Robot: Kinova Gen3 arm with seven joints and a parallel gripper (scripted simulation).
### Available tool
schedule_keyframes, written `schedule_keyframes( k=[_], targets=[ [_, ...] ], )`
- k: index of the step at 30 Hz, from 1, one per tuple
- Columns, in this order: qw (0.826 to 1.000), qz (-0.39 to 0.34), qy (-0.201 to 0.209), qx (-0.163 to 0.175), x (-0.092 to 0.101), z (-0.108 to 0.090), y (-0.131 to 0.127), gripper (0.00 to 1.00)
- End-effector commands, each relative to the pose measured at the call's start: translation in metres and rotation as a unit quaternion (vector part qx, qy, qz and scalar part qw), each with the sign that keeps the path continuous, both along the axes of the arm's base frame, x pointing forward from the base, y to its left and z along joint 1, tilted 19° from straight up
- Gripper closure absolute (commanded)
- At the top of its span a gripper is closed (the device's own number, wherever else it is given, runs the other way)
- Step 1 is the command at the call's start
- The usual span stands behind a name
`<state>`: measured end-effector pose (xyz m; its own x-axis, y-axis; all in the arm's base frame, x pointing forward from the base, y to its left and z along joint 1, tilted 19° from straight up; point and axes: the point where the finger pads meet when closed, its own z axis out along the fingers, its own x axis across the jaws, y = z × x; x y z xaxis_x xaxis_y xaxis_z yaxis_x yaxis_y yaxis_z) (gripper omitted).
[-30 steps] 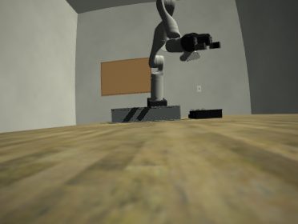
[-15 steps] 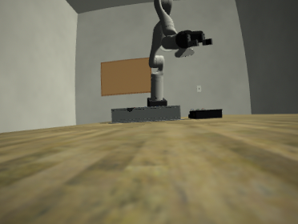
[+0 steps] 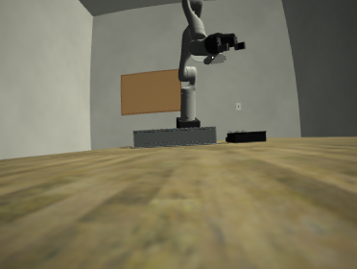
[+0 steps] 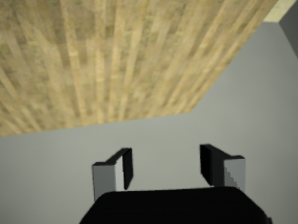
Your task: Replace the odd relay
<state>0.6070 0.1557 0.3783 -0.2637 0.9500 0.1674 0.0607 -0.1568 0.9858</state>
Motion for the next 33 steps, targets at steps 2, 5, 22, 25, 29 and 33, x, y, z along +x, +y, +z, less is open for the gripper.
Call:
schedule_keyframes(
  k=[2,5,22,25,29,33],
  targets=[
    [1.0,-0.002,-0.009,0.003,-0.013,0.018,-0.009,0.0],
    [1.0,-0.002,-0.01,0.003,-0.016,0.02,-0.011,0.0],
    [1.0,-0.002,-0.01,0.003,-0.055,0.041,-0.034,0.0],
    [1.0,-0.001,-0.004,0.001,-0.06,0.037,-0.036,0.0],
    [1.0,-0.002,-0.006,0.002,-0.072,0.045,-0.042,0.0],
    [1.0,-0.002,-0.008,0.002,-0.083,0.054,-0.049,0.0]
  ],
)
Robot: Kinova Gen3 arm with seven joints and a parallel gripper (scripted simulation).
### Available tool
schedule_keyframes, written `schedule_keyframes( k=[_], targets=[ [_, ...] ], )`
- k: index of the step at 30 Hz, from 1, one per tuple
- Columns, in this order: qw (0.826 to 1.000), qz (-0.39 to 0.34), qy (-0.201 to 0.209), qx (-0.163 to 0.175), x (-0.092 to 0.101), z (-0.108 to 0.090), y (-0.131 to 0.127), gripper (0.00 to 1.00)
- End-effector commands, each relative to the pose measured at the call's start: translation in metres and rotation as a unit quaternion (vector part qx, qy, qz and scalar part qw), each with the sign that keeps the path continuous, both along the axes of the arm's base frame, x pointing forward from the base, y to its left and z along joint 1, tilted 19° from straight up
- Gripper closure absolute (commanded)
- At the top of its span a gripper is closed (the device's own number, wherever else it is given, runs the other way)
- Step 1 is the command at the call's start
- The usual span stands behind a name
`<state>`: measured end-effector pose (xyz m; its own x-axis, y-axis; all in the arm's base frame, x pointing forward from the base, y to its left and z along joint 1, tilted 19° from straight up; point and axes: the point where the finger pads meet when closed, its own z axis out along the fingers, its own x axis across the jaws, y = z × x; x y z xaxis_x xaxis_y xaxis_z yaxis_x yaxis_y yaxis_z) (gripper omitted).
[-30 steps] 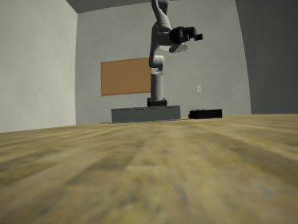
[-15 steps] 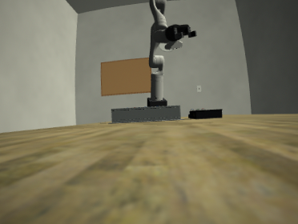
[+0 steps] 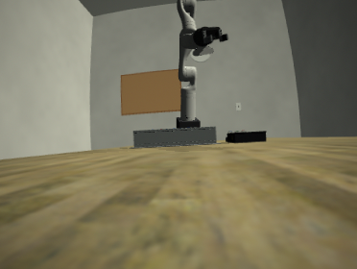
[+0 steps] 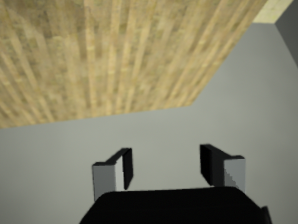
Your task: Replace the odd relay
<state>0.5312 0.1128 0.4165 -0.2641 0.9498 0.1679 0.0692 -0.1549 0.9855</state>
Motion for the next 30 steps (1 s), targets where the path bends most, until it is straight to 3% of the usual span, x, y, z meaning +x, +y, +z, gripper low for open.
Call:
schedule_keyframes(
  k=[1,6,7,21,23,24,30],
  targets=[
    [1.0,-0.003,-0.012,0.003,-0.01,0.018,-0.008,0.0],
    [1.0,-0.003,-0.014,0.004,-0.019,0.024,-0.013,0.0],
    [1.0,-0.002,-0.005,0.002,-0.017,0.015,-0.011,0.0],
    [1.0,-0.003,-0.014,0.004,-0.056,0.045,-0.035,0.0],
    [1.0,-0.003,-0.014,0.004,-0.056,0.045,-0.035,0.0],
    [1.0,-0.002,-0.004,0.002,-0.054,0.036,-0.033,0.0],
    [1.0,-0.003,-0.008,0.003,-0.071,0.049,-0.043,0.0]
  ],
)
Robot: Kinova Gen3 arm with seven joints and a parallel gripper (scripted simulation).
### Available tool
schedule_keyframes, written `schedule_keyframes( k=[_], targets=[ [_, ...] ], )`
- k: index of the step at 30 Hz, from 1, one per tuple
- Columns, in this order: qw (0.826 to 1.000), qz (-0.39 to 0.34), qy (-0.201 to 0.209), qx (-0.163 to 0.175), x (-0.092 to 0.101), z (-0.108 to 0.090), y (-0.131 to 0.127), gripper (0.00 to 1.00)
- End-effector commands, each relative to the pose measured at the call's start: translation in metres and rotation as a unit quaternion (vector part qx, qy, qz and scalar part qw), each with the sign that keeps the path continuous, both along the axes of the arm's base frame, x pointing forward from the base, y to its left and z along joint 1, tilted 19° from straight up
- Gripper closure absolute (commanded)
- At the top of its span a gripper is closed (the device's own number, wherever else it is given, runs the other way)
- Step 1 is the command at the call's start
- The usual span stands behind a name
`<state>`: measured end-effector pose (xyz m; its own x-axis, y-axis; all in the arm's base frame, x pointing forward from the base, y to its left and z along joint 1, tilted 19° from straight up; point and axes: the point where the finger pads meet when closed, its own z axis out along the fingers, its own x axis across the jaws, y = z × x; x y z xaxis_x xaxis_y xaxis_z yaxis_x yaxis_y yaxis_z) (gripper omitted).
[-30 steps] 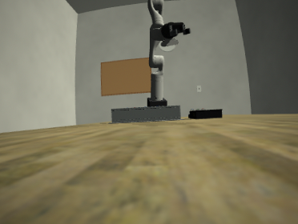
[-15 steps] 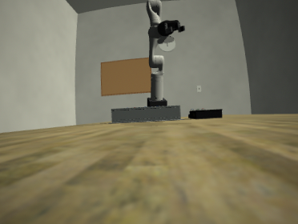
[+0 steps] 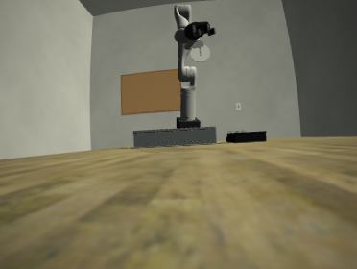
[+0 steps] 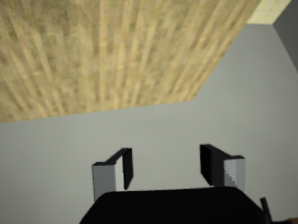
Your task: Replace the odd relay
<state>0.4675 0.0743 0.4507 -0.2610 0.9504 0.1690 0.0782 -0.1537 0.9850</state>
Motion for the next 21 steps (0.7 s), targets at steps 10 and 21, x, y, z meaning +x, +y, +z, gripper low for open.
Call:
schedule_keyframes(
  k=[10,21],
  targets=[
    [1.0,-0.002,-0.018,0.005,-0.029,0.033,-0.018,0.0],
    [1.0,-0.003,-0.015,0.004,-0.053,0.046,-0.034,0.0]
  ],
)
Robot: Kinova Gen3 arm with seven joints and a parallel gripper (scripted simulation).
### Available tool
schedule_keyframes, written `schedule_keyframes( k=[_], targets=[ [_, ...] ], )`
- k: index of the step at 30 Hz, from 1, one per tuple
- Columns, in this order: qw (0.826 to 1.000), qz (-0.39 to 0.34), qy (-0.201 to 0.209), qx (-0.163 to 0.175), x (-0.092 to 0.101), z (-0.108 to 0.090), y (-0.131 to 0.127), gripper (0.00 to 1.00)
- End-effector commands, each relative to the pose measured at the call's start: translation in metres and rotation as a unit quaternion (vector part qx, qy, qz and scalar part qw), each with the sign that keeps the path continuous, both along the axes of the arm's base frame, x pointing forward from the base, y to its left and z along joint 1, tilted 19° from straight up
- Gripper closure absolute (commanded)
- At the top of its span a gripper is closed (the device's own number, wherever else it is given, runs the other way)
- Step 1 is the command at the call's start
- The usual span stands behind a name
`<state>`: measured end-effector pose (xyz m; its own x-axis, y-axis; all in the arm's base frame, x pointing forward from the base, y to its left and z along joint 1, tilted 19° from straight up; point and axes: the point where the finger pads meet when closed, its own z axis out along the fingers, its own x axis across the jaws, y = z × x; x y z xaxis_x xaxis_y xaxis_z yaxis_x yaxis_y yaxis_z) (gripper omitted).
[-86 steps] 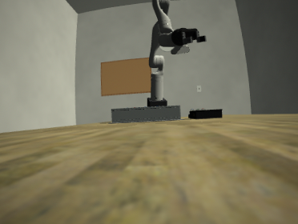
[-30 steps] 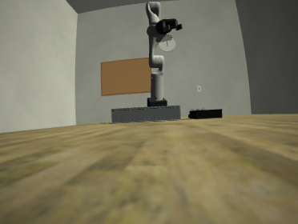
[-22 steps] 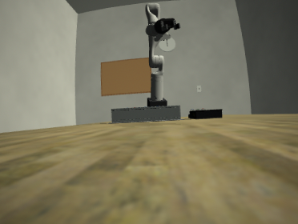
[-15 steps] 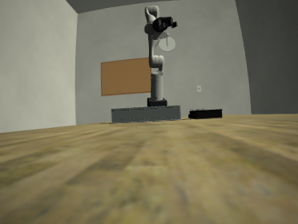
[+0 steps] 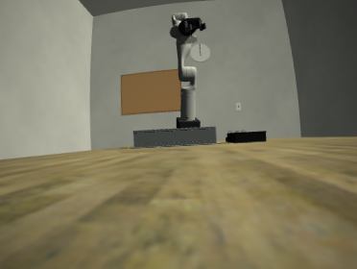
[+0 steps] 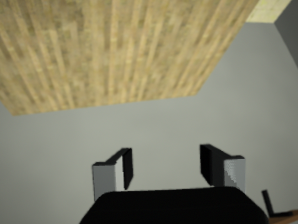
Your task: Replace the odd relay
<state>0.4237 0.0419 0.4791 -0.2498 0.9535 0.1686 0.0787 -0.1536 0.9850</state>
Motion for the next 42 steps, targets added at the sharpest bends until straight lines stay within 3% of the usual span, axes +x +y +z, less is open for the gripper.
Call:
schedule_keyframes(
  k=[1,6,7,21,23,24,38,42],
  targets=[
    [1.0,0.003,-0.017,0.004,-0.012,0.02,-0.003,0.0],
    [1.0,0.003,-0.019,0.005,-0.02,0.027,-0.008,0.0],
    [1.0,-0.001,-0.009,0.002,-0.016,0.018,-0.011,0.0],
    [1.0,0.003,-0.019,0.005,-0.053,0.051,-0.031,0.0],
    [1.0,0.003,-0.019,0.005,-0.053,0.051,-0.031,0.0],
    [1.0,-0.008,-0.008,0.001,-0.048,0.042,-0.037,0.0],
    [1.0,0.003,-0.019,0.005,-0.084,0.077,-0.053,0.0],
    [1.0,-0.008,-0.01,-0.001,-0.083,0.072,-0.06,0.0]
  ],
)
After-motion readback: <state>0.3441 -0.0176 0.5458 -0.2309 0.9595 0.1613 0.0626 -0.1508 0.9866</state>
